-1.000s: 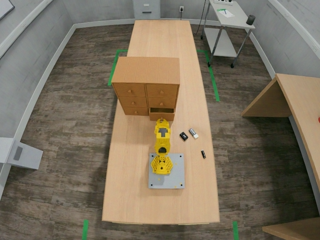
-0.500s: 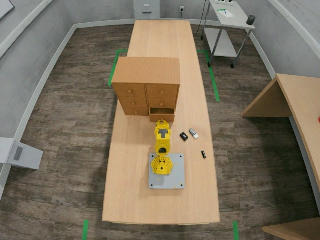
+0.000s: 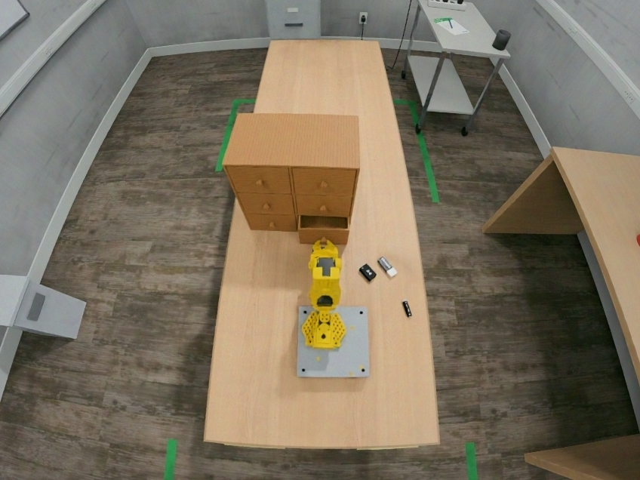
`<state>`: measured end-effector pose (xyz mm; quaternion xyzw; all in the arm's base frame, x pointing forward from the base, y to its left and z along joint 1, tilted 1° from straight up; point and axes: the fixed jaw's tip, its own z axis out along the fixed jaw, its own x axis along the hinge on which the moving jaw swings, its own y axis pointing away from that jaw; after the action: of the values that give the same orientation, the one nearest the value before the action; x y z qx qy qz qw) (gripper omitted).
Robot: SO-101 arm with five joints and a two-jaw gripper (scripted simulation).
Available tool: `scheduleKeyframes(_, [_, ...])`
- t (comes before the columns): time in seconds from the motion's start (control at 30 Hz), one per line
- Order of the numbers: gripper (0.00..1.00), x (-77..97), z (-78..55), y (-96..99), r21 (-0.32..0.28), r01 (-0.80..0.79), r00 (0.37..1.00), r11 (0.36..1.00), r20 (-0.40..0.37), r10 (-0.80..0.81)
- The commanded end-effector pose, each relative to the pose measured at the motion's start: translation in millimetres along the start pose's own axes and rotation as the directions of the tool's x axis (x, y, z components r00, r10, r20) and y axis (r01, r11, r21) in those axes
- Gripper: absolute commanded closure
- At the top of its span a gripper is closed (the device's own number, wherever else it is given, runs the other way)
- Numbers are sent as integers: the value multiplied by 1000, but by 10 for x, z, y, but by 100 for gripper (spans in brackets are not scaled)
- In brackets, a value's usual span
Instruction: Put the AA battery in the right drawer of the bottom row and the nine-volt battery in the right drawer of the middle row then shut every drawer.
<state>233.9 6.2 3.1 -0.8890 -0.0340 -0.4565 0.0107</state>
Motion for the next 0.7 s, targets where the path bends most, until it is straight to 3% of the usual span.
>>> scheduleKeyframes(0.0, [100,-9,-38,-4,1,-5,1000,1000,-6,5])
scheduleKeyframes(0.67, [100,-61,-109,-9,2,-4,1000,1000,-6,4])
